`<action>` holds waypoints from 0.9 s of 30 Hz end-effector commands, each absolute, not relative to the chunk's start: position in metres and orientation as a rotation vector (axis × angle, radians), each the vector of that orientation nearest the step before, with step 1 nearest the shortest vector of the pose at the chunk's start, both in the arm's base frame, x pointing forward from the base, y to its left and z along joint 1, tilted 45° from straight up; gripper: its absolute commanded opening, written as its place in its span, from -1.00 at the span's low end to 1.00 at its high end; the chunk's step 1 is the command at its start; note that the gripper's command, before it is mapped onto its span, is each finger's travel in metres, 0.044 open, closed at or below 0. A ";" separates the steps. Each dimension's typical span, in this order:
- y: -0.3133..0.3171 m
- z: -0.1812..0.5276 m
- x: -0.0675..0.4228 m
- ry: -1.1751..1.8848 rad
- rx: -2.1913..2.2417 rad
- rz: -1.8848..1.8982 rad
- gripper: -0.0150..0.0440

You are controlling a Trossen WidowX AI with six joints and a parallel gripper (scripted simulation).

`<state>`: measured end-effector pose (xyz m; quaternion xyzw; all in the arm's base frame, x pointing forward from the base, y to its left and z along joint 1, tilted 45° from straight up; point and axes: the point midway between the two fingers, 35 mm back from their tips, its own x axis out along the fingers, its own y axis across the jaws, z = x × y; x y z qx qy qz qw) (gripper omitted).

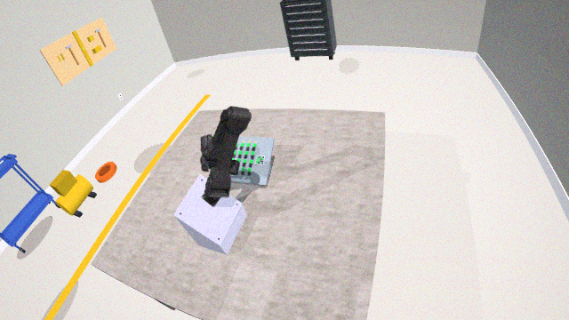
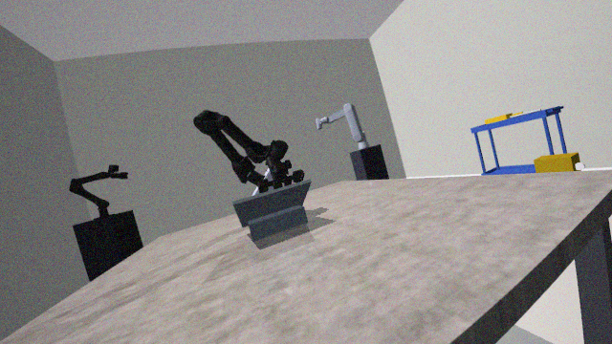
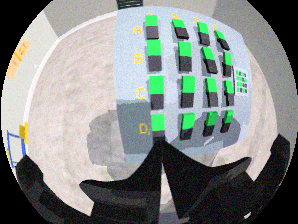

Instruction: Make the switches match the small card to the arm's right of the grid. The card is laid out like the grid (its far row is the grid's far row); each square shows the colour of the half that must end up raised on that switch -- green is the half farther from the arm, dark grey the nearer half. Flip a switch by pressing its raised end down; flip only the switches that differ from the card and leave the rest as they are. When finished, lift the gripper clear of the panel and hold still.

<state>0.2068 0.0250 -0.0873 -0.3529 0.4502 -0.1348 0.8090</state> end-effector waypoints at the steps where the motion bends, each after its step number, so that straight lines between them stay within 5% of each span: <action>1: 0.020 -0.092 0.209 0.967 -0.762 -0.289 -0.49; 27: 0.017 -0.095 0.212 0.967 -0.763 -0.289 -0.49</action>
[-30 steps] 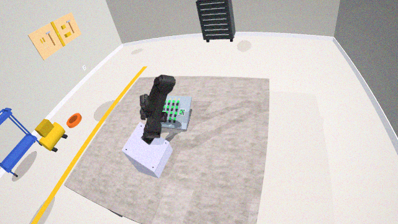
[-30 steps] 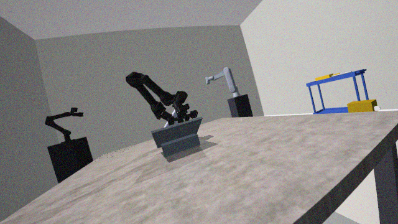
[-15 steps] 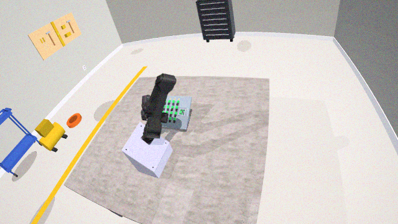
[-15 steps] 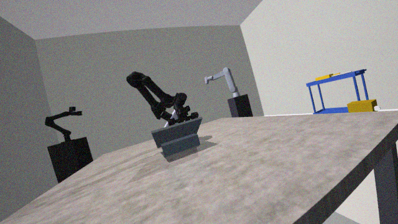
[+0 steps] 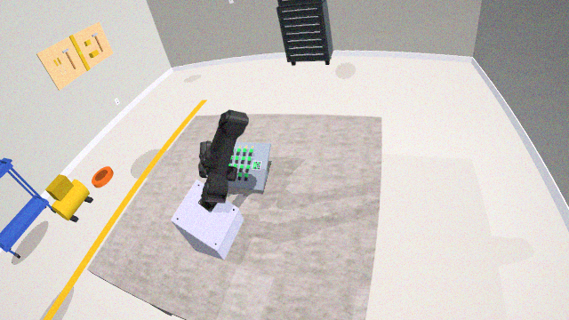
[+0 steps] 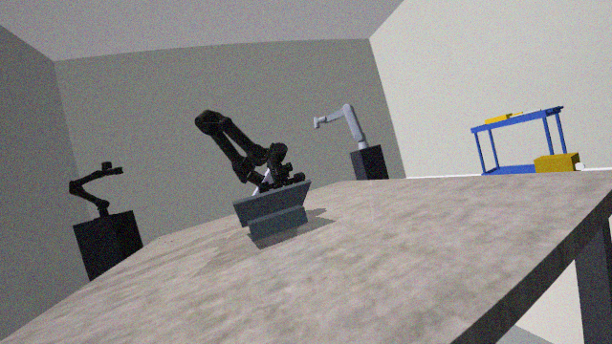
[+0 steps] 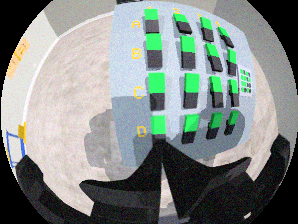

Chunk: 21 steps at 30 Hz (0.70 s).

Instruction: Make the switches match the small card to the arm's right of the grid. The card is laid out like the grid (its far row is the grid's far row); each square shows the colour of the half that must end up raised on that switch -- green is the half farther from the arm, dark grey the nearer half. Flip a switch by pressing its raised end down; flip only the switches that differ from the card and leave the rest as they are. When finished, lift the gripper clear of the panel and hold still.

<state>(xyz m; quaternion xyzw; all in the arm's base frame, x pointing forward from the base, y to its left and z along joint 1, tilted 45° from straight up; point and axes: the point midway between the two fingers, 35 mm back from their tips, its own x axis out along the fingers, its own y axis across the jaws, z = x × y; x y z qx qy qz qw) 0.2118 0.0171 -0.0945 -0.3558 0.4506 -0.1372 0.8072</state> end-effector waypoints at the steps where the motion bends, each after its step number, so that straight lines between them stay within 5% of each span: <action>1: 0.017 -0.095 0.212 0.967 -0.763 -0.289 -0.49; 21: 0.016 -0.097 0.213 0.967 -0.763 -0.289 -0.49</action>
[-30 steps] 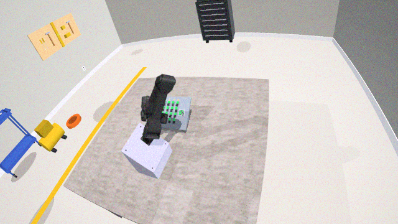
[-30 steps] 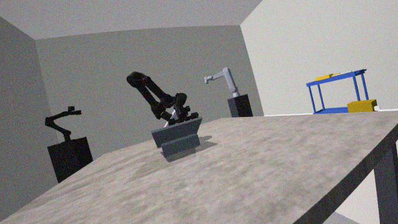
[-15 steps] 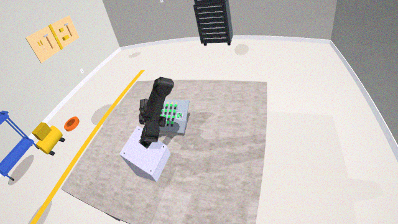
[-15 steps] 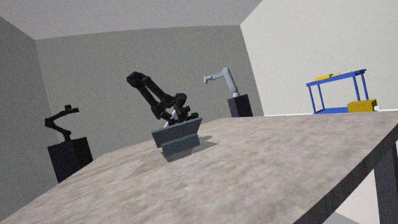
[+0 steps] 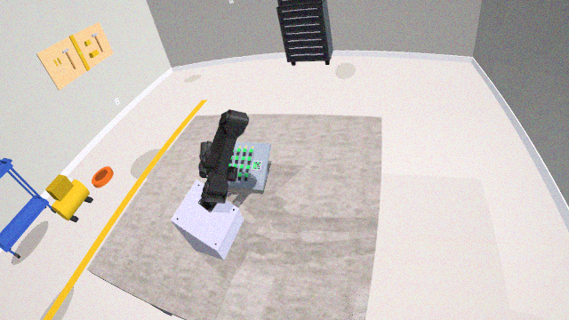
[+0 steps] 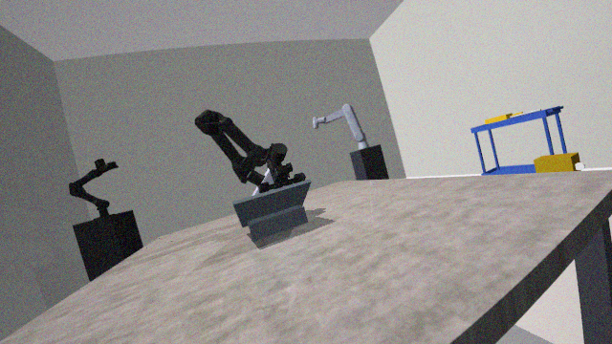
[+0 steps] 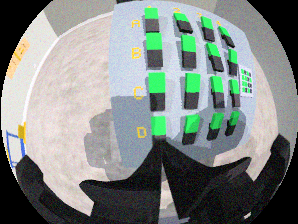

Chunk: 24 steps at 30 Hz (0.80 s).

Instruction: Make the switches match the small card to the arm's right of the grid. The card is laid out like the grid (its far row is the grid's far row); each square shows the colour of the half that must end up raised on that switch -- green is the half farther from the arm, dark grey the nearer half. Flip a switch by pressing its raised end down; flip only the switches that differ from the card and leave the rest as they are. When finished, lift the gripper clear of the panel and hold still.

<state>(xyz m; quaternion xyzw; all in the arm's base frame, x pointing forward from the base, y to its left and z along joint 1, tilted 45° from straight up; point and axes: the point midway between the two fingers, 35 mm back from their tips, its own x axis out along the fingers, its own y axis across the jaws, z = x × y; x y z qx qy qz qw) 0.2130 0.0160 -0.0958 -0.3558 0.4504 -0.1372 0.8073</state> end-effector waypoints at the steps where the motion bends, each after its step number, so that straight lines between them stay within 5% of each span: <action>1: 0.016 -0.097 0.213 0.967 -0.763 -0.289 -0.49; 24: 0.014 -0.099 0.215 0.967 -0.763 -0.289 -0.49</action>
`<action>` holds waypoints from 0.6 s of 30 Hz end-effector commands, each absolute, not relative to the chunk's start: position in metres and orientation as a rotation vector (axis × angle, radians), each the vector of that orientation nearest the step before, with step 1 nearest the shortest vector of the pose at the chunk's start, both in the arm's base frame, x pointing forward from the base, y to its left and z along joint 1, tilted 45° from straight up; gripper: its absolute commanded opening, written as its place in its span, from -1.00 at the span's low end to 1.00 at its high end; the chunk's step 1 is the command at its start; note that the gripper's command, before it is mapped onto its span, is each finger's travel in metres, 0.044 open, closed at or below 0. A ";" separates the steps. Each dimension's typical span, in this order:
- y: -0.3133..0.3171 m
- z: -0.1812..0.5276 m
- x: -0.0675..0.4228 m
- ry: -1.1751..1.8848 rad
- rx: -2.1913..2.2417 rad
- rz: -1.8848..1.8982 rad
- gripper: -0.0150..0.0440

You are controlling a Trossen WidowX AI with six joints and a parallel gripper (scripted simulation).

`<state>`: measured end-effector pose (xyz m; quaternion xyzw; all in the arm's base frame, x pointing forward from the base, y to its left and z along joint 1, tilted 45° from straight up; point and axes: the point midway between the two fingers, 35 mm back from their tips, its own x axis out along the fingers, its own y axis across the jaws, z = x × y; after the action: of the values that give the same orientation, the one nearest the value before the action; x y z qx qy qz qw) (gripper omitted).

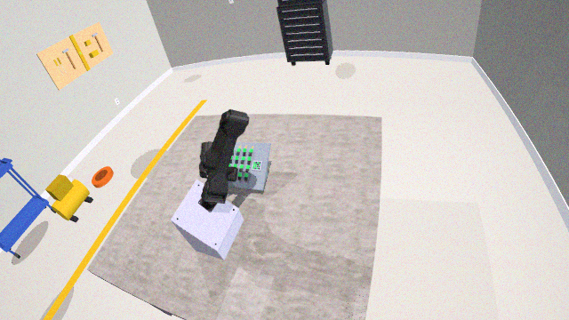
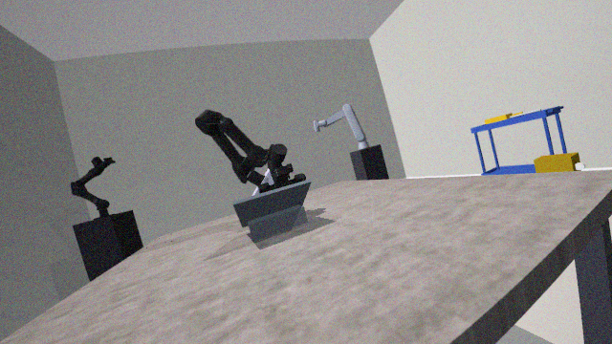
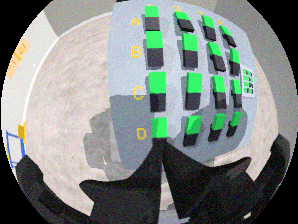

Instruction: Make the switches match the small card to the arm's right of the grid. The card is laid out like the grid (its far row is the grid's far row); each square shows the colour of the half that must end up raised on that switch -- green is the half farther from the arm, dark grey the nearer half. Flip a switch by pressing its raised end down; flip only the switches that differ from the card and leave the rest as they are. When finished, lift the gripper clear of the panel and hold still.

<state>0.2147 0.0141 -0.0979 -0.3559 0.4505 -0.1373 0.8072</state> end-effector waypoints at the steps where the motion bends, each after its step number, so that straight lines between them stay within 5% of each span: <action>1: 0.015 -0.097 0.214 0.965 -0.761 -0.293 -0.49; 18: 0.052 -0.057 0.181 0.994 -0.758 -0.297 -0.49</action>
<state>0.1861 0.0469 -0.0661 -0.3569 0.4633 -0.1357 0.7998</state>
